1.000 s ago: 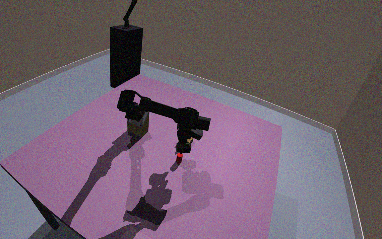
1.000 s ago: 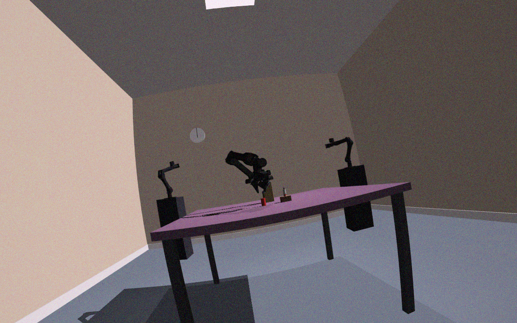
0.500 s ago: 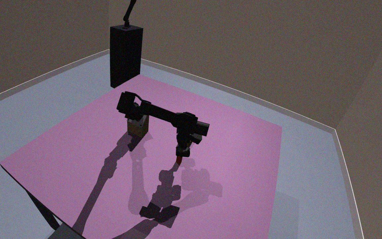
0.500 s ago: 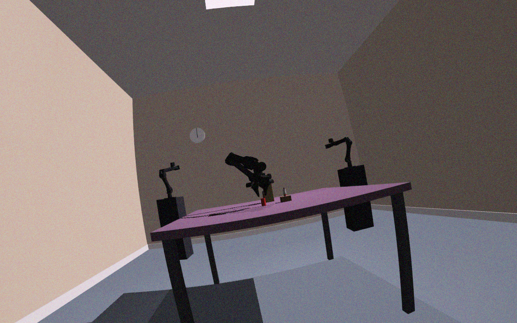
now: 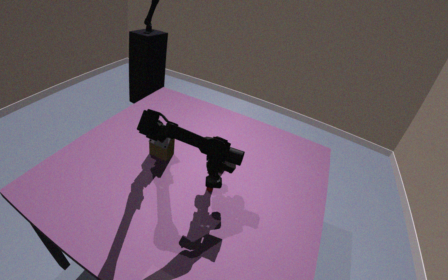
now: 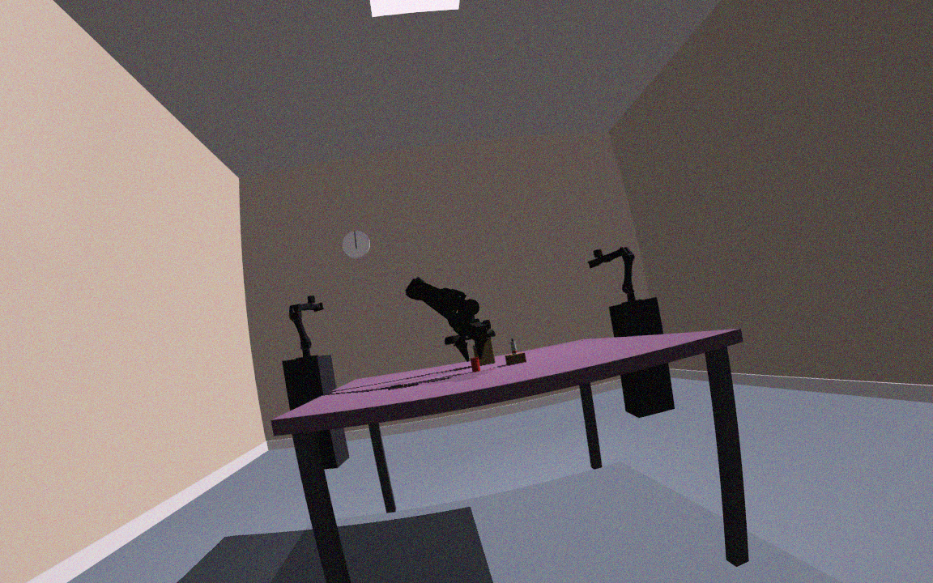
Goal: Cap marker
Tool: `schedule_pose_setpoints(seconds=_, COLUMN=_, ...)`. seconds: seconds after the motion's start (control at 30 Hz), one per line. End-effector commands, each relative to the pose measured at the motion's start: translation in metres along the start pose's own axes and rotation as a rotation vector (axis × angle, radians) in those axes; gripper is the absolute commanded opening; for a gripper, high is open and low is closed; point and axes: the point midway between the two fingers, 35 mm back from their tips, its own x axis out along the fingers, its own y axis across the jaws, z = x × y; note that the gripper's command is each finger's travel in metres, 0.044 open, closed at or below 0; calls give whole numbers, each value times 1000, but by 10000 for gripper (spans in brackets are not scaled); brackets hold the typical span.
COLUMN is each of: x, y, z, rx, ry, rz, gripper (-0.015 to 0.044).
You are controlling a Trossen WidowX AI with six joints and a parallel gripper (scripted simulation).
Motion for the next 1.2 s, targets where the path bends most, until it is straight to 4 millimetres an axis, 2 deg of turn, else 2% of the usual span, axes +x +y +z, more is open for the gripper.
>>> schedule_pose_setpoints(seconds=0.0, x=10, y=2, z=-2, rx=-10, ry=8, rz=-1, gripper=248)
schedule_pose_setpoints(seconds=0.47, x=28, y=2, z=-3, rx=-11, ry=9, rz=-4, gripper=248)
schedule_pose_setpoints(seconds=0.6, x=28, y=2, z=-3, rx=-11, ry=9, rz=-3, gripper=143)
schedule_pose_setpoints(seconds=0.9, x=28, y=1, z=-3, rx=-11, ry=9, rz=-3, gripper=83)
schedule_pose_setpoints(seconds=1.0, x=24, y=2, z=-3, rx=-11, ry=9, rz=-2, gripper=5)
schedule_pose_setpoints(seconds=1.17, x=10, y=2, z=-1, rx=-11, ry=7, rz=0, gripper=0)
